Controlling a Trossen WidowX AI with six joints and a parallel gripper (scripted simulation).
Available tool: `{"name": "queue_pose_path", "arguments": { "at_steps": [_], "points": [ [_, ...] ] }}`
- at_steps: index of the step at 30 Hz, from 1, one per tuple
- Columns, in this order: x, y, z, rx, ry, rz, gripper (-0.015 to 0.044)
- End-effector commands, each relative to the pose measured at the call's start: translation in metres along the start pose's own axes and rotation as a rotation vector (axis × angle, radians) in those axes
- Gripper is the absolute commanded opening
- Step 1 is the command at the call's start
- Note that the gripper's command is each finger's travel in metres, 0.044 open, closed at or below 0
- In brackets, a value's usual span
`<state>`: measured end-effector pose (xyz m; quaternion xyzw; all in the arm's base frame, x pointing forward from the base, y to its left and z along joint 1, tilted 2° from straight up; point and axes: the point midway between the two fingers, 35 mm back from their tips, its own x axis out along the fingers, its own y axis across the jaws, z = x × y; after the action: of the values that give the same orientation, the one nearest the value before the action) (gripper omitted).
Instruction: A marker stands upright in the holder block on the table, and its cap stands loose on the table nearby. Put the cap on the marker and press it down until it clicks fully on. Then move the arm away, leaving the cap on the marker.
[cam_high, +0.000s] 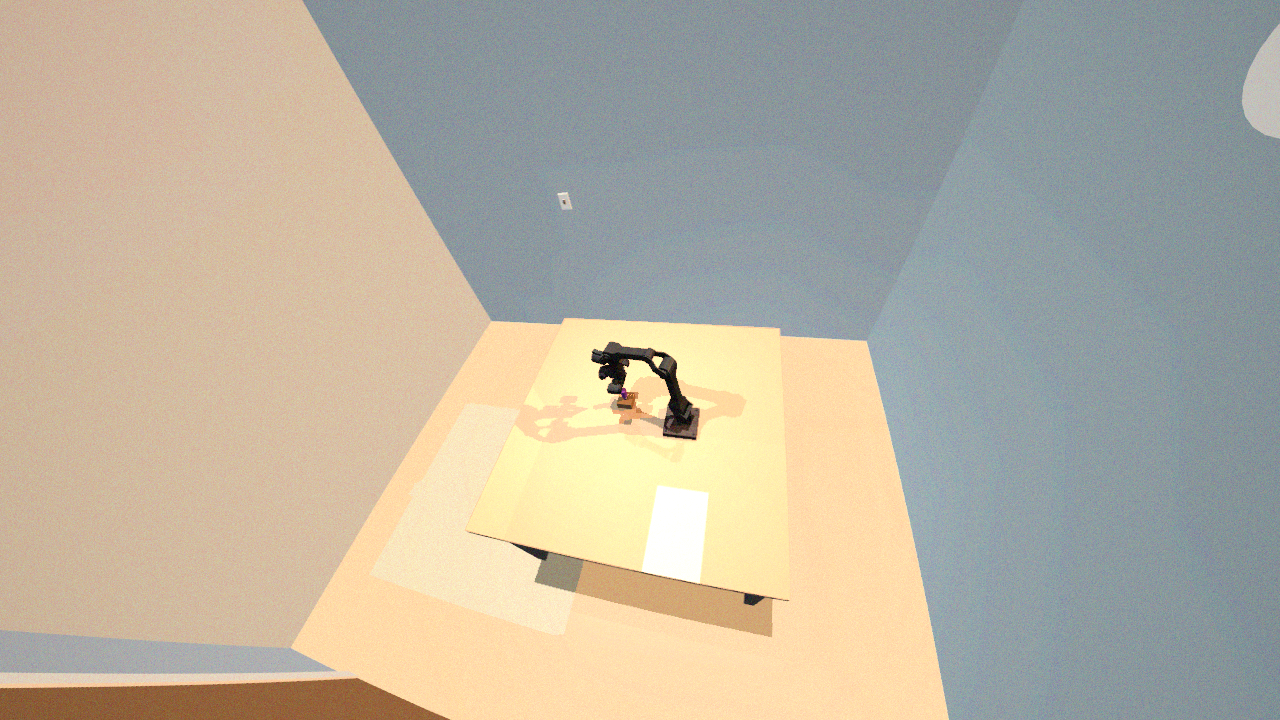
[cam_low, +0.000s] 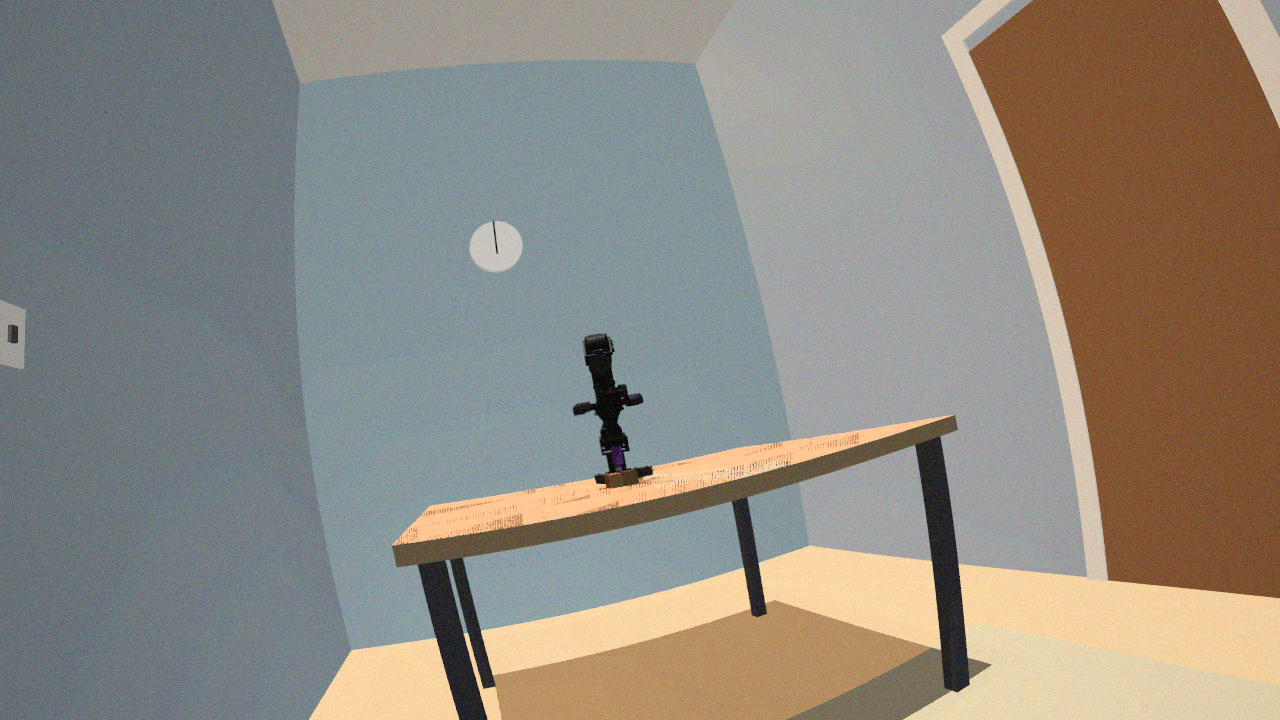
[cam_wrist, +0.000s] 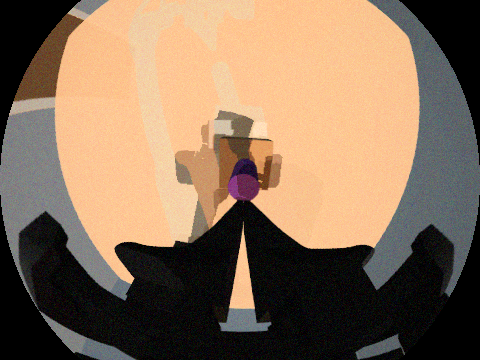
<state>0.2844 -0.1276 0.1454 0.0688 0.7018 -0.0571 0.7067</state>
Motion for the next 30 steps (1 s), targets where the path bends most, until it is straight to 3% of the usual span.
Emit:
{"name": "queue_pose_path", "arguments": {
  "at_steps": [1, 30],
  "points": [
    [0.003, 0.000, -0.001, 0.005, 0.002, -0.004, 0.0000],
    [0.040, -0.001, -0.001, 0.005, 0.002, -0.004, 0.0000]
  ]
}}
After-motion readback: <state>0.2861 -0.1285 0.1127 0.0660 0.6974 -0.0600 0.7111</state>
